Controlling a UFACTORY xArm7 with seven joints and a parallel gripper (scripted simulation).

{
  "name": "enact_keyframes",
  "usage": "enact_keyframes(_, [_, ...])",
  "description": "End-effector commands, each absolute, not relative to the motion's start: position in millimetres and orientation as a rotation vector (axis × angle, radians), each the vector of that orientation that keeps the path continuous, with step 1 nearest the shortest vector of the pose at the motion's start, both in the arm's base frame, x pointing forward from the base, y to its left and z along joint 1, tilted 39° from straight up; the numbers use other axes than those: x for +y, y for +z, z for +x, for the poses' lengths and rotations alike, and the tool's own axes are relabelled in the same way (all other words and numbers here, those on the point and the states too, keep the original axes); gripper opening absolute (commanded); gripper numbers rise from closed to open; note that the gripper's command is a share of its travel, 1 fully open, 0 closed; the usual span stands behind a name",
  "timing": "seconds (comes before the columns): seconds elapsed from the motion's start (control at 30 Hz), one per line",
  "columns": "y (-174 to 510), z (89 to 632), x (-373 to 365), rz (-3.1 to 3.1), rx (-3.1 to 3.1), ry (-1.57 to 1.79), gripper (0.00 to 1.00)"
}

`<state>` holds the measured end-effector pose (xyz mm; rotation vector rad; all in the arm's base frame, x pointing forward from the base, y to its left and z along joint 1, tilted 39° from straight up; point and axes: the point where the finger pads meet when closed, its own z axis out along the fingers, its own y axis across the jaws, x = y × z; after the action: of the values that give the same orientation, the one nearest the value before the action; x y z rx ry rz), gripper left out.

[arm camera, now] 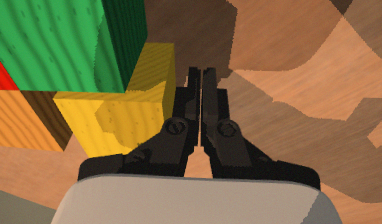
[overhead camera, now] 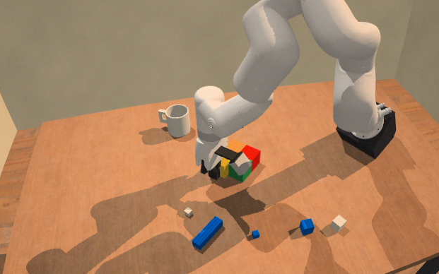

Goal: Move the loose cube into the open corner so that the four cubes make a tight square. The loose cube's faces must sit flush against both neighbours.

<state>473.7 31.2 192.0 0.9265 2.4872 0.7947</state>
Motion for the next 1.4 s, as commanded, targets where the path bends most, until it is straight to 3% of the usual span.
enact_keyframes(0.0, [191.7, 473.2, 28.7, 0.927, 2.484, 0.794, 0.00])
enact_keyframes(1.37, [186.0, 468.9, 23.1, 0.927, 2.484, 0.794, 0.00])
